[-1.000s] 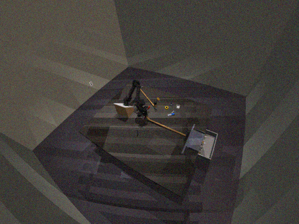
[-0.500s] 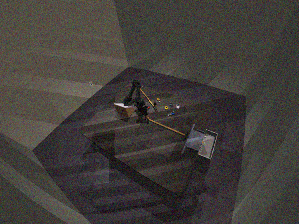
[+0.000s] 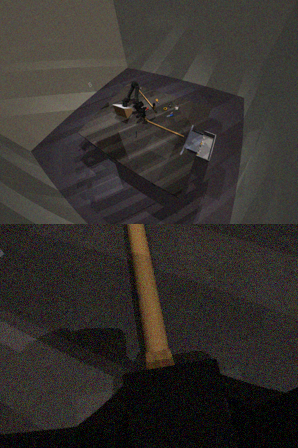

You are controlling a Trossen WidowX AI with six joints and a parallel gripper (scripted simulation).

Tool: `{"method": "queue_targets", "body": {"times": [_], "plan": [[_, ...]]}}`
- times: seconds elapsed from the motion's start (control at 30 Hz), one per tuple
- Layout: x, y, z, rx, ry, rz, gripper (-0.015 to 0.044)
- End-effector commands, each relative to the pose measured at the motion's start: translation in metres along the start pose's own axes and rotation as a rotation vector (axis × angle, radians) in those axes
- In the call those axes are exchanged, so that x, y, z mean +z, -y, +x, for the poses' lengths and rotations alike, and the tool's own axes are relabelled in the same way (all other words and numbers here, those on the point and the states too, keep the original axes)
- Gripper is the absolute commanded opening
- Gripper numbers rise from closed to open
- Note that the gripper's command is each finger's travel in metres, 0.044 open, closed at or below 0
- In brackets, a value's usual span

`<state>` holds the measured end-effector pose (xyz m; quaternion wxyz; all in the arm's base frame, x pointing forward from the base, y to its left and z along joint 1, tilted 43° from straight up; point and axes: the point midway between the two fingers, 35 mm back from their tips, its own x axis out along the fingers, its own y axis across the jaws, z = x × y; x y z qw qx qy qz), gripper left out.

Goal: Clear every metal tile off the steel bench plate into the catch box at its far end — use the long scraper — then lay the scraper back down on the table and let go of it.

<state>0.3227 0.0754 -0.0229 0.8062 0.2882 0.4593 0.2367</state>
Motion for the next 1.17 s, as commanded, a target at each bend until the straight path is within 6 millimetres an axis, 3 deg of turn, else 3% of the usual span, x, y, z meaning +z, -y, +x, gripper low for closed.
{"method": "queue_targets", "body": {"times": [0.0,0.3,1.13], "plan": [[0.0,0.0,0.0,-0.001,0.001,0.0,0.021],[0.001,0.001,-0.001,-0.002,0.0,0.0,0.044],[0.031,0.012,-0.059,-0.024,-0.019,-0.007,0.044]]}}
